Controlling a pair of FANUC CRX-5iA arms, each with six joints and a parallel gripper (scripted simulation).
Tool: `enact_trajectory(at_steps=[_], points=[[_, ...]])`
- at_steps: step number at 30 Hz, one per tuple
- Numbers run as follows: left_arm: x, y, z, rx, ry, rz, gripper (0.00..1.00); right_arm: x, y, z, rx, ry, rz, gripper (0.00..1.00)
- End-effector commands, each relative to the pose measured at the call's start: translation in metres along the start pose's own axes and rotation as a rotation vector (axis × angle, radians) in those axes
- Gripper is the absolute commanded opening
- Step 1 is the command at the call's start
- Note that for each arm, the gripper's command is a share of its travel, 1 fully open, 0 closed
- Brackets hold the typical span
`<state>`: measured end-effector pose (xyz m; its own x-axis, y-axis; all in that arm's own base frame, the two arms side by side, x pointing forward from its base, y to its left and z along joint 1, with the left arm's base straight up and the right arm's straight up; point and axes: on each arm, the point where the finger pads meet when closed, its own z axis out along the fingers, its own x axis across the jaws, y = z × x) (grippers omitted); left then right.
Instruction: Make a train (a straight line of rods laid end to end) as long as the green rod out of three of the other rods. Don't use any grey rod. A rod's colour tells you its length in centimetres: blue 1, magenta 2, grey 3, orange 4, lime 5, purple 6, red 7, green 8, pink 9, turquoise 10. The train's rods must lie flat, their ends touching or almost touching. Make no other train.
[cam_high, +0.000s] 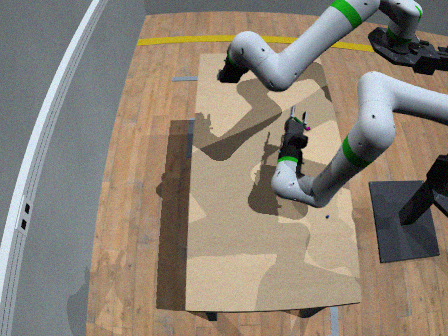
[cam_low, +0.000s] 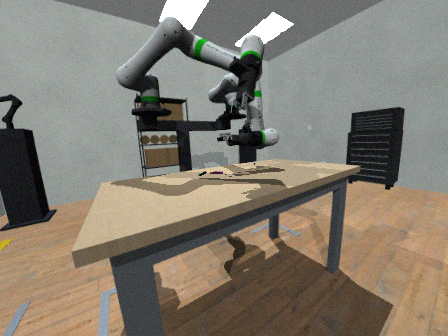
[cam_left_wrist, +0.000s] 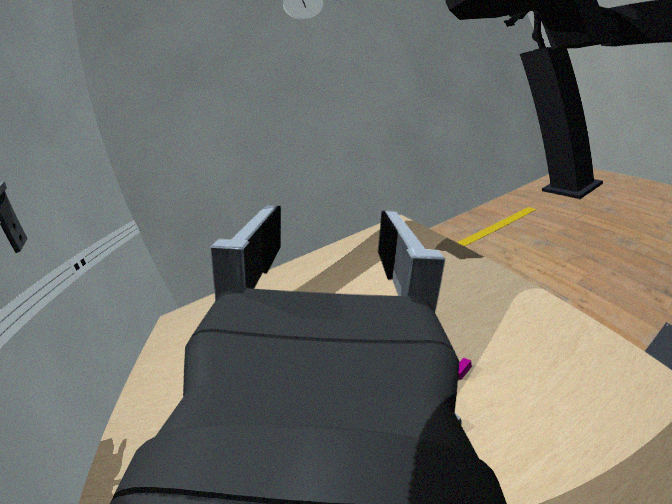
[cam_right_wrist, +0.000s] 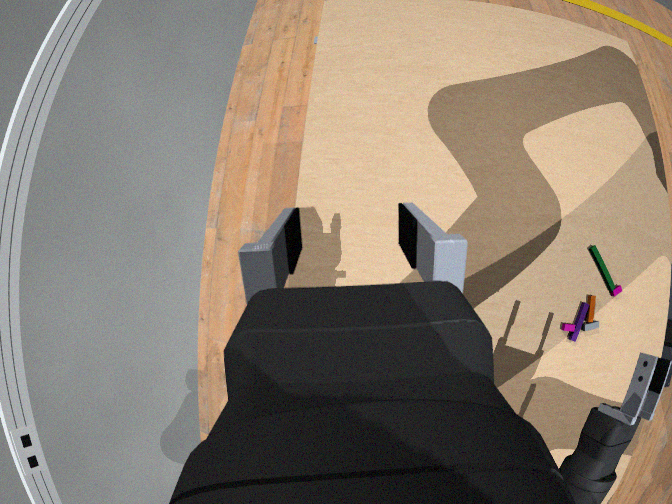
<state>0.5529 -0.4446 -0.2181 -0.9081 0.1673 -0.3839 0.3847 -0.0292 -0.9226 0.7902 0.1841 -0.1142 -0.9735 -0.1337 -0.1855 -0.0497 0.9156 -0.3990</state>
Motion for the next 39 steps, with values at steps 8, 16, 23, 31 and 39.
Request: enact_trajectory(at_steps=[8,16,23,31,39], points=[[-0.001,-0.001,0.000,0.001,0.000,0.002,1.00,-0.001,0.000,-0.001,0.000,-0.002,0.001,1.00],[-0.001,-0.001,0.000,0.001,0.000,0.002,1.00,-0.001,0.000,-0.001,0.000,-0.002,0.001,1.00],[-0.002,-0.001,-0.001,0.000,-0.001,0.003,1.00,-0.001,0.000,-0.001,0.000,-0.002,0.001,1.00],[-0.013,-0.006,-0.013,-0.004,-0.005,0.019,1.00,-0.001,0.000,-0.001,0.000,-0.002,0.001,1.00],[-0.032,-0.015,-0.036,-0.014,-0.013,0.049,1.00,-0.001,0.000,-0.001,0.000,-0.002,0.001,1.00]])
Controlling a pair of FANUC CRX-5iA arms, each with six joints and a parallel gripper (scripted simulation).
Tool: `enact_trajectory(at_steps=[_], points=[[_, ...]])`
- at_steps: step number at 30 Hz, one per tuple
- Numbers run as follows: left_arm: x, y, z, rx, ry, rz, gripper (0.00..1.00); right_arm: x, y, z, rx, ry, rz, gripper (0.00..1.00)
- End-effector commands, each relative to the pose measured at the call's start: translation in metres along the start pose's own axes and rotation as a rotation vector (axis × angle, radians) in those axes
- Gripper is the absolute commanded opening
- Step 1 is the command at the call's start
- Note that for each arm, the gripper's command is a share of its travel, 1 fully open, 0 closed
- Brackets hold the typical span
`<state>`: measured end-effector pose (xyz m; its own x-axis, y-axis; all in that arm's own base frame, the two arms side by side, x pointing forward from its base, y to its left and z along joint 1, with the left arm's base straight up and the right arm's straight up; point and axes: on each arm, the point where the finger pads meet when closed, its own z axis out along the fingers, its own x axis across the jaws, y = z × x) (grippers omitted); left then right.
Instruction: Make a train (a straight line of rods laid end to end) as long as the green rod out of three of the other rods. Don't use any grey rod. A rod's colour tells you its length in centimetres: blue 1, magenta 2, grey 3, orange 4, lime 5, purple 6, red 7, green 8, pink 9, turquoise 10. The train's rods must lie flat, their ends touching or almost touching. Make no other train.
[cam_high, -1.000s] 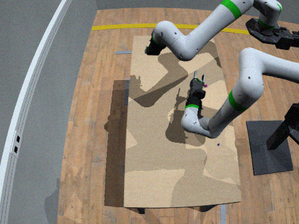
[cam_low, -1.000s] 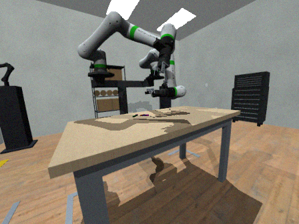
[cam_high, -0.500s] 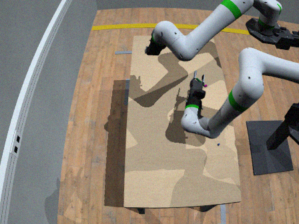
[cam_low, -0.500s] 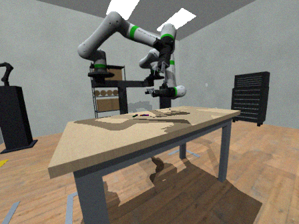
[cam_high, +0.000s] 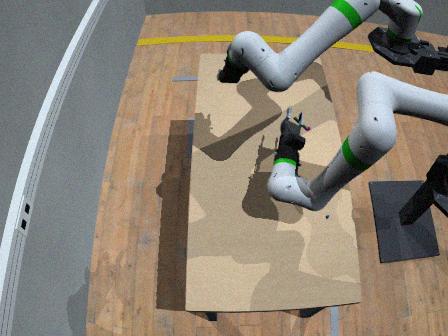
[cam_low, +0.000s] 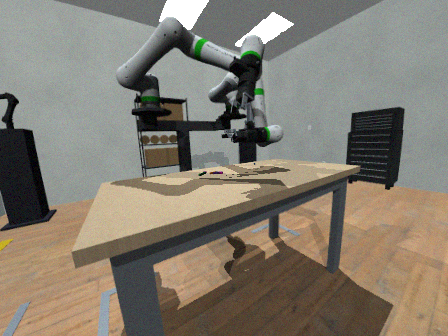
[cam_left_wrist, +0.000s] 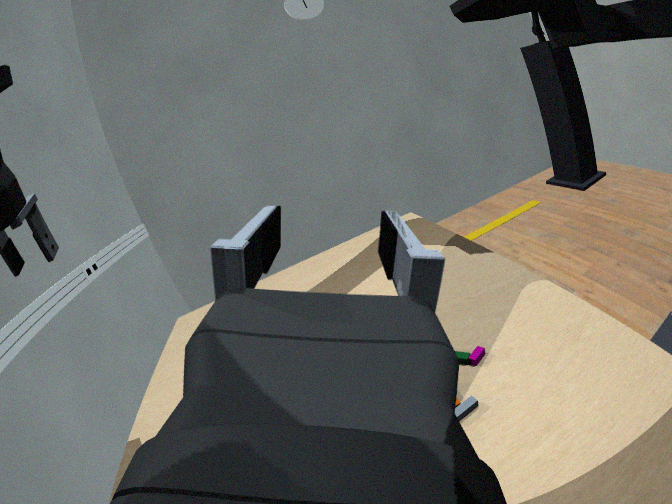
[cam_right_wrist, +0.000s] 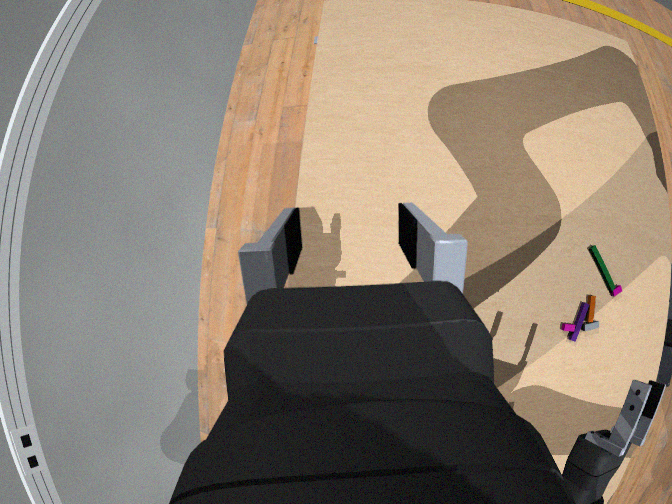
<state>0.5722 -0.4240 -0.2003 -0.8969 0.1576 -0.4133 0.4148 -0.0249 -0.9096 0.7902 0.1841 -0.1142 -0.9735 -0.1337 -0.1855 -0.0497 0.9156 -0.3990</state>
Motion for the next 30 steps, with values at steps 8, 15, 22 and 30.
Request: enact_trajectory(at_steps=[8,15,22,30], points=[[-0.051,-0.025,-0.069,-0.035,-0.020,0.084,1.00,-0.001,0.000,-0.001,0.000,-0.002,0.001,1.00],[-0.079,-0.044,-0.122,-0.071,-0.030,0.140,1.00,-0.001,0.000,-0.001,0.000,-0.002,0.001,1.00],[-0.111,-0.076,-0.212,-0.151,-0.041,0.229,1.00,-0.001,0.000,-0.001,0.000,-0.002,0.001,1.00],[-0.128,-0.114,-0.311,-0.254,-0.043,0.304,1.00,-0.001,0.000,-0.001,0.000,-0.002,0.001,1.00]])
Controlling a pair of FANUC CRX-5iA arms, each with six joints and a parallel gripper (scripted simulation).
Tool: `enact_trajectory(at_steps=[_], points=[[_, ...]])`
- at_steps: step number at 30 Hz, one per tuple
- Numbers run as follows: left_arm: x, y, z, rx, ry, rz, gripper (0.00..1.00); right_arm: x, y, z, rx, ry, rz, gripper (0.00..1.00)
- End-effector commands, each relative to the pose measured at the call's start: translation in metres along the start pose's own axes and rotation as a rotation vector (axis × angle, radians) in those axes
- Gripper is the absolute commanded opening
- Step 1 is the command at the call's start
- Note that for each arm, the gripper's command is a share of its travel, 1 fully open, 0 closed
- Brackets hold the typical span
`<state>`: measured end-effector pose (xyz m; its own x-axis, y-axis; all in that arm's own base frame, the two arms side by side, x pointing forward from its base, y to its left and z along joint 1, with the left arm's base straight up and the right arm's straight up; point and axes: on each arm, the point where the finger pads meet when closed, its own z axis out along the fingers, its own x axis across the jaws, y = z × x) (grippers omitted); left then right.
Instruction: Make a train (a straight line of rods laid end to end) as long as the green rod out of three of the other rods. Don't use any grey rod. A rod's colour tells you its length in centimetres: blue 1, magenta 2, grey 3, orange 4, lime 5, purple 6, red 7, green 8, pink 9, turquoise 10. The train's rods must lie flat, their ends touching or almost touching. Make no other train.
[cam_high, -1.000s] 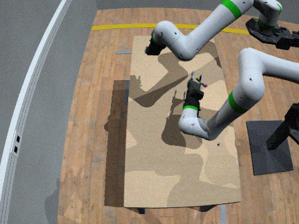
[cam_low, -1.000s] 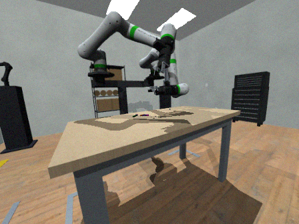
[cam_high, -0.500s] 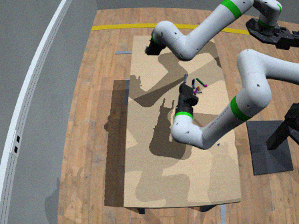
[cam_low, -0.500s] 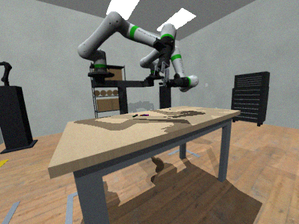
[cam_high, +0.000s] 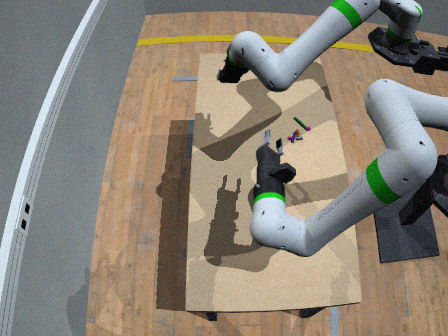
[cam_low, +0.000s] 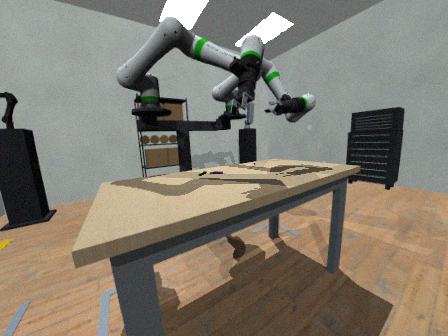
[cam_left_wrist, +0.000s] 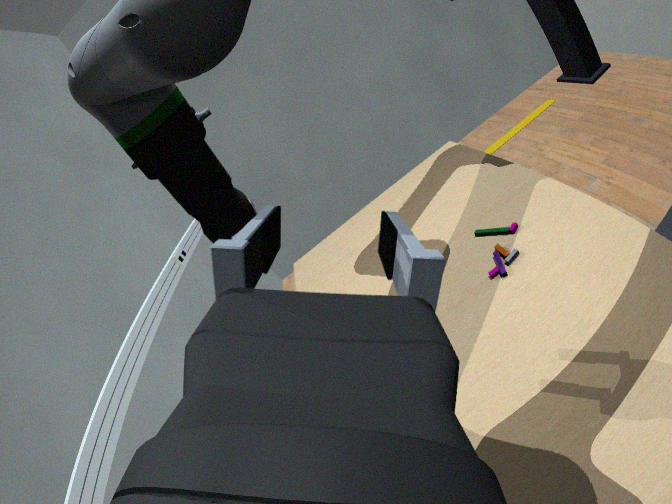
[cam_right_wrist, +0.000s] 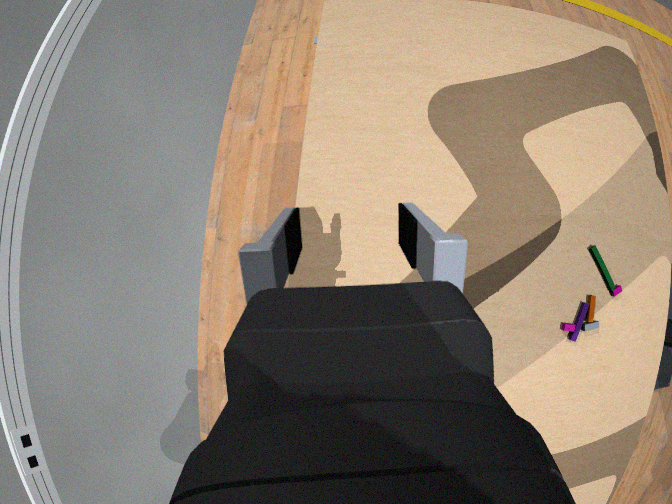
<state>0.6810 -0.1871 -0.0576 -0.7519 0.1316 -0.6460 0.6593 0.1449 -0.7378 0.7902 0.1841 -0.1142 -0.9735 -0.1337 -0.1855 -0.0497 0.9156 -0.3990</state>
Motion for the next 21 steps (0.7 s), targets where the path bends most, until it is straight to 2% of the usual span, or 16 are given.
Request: enact_trajectory(at_steps=[1,6,9,11,14,16,17,20,21], points=[[-0.017,-0.009,-0.068,-0.062,0.005,0.044,1.00,-0.001,0.000,-0.001,0.000,-0.002,0.001,1.00],[-0.023,-0.021,-0.131,-0.176,0.023,0.096,1.00,-0.001,0.000,-0.001,0.000,-0.002,0.001,1.00],[-0.025,-0.028,-0.169,-0.201,0.028,0.104,1.00,-0.001,0.000,-0.001,0.000,-0.002,0.001,1.00],[-0.024,-0.034,-0.195,-0.253,0.040,0.118,1.00,-0.001,0.000,-0.001,0.000,-0.002,0.001,1.00],[-0.023,-0.043,-0.234,-0.280,0.047,0.124,1.00,-0.001,0.000,-0.001,0.000,-0.002,0.001,1.00],[-0.023,-0.043,-0.234,-0.280,0.047,0.124,1.00,-0.001,0.000,-0.001,0.000,-0.002,0.001,1.00],[-0.021,-0.053,-0.272,-0.308,0.054,0.129,1.00,-0.001,0.000,-0.001,0.000,-0.002,0.001,1.00],[-0.014,-0.064,-0.303,-0.394,0.078,0.136,1.00,-0.001,0.000,-0.001,0.000,-0.002,0.001,1.00],[-0.012,-0.069,-0.316,-0.394,0.078,0.136,1.00,-0.001,0.000,-0.001,0.000,-0.002,0.001,1.00]])
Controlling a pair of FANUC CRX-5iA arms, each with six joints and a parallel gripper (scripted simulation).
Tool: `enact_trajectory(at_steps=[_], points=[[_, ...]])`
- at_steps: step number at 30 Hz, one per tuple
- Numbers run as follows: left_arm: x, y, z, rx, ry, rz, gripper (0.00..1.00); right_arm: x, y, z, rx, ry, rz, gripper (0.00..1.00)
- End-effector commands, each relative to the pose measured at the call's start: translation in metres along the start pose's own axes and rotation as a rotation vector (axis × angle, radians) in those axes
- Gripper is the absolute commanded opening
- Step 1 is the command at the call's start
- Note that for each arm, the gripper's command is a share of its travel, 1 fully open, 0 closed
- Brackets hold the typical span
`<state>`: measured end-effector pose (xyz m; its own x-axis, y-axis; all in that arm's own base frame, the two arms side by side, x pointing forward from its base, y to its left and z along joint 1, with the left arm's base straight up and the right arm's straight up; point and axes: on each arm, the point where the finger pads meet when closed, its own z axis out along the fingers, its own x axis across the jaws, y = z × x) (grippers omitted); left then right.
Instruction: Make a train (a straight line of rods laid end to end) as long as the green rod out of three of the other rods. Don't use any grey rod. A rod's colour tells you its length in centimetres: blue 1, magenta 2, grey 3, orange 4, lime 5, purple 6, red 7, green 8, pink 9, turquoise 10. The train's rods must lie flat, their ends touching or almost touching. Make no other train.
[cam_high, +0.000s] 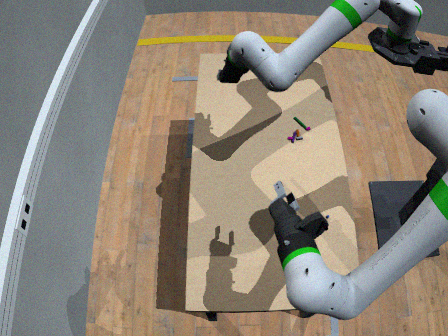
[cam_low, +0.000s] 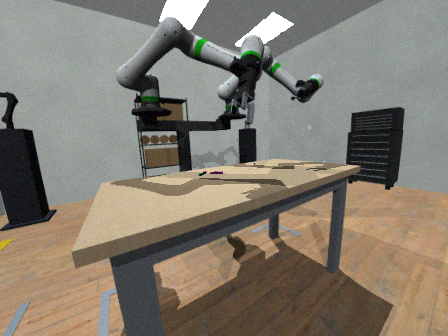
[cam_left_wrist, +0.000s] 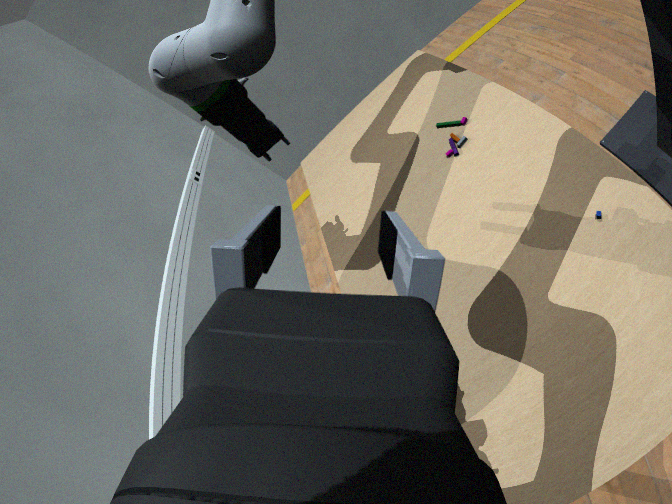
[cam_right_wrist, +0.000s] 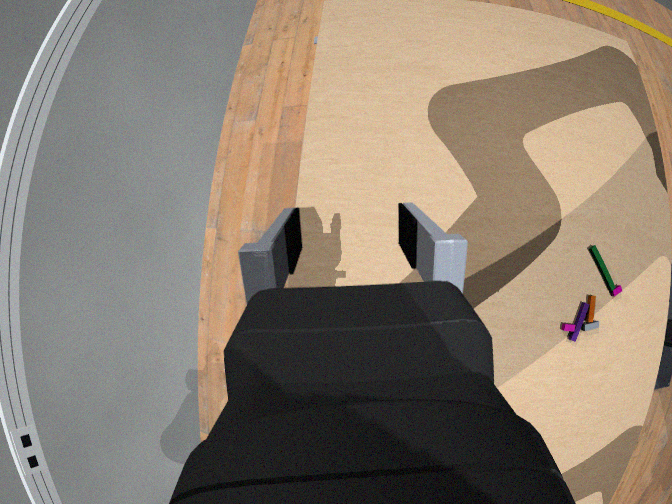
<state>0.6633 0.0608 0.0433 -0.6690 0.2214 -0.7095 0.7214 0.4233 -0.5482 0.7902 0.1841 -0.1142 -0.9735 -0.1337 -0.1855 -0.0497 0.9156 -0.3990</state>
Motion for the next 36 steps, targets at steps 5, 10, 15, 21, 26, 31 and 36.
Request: enact_trajectory(at_steps=[5,10,15,21,26,31,36], points=[[0.025,-0.007,-0.121,-0.160,0.056,0.012,1.00,-0.001,0.000,-0.001,0.000,-0.002,0.001,1.00],[0.046,-0.018,-0.183,-0.248,0.094,0.002,1.00,-0.001,0.000,-0.001,0.000,-0.002,0.001,1.00],[0.069,-0.032,-0.237,-0.336,0.135,-0.019,1.00,-0.001,0.000,-0.001,0.000,-0.002,0.001,1.00],[0.102,-0.057,-0.305,-0.448,0.193,-0.060,1.00,-0.001,0.000,-0.001,0.000,-0.002,0.001,1.00],[0.132,-0.084,-0.358,-0.527,0.238,-0.102,1.00,-0.001,0.000,-0.001,0.000,-0.002,0.001,1.00],[0.162,-0.113,-0.406,-0.576,0.267,-0.133,1.00,-0.001,0.000,-0.001,0.000,-0.002,0.001,1.00],[0.194,-0.149,-0.447,-0.667,0.325,-0.204,1.00,-0.001,0.000,-0.001,0.000,-0.002,0.001,1.00]])
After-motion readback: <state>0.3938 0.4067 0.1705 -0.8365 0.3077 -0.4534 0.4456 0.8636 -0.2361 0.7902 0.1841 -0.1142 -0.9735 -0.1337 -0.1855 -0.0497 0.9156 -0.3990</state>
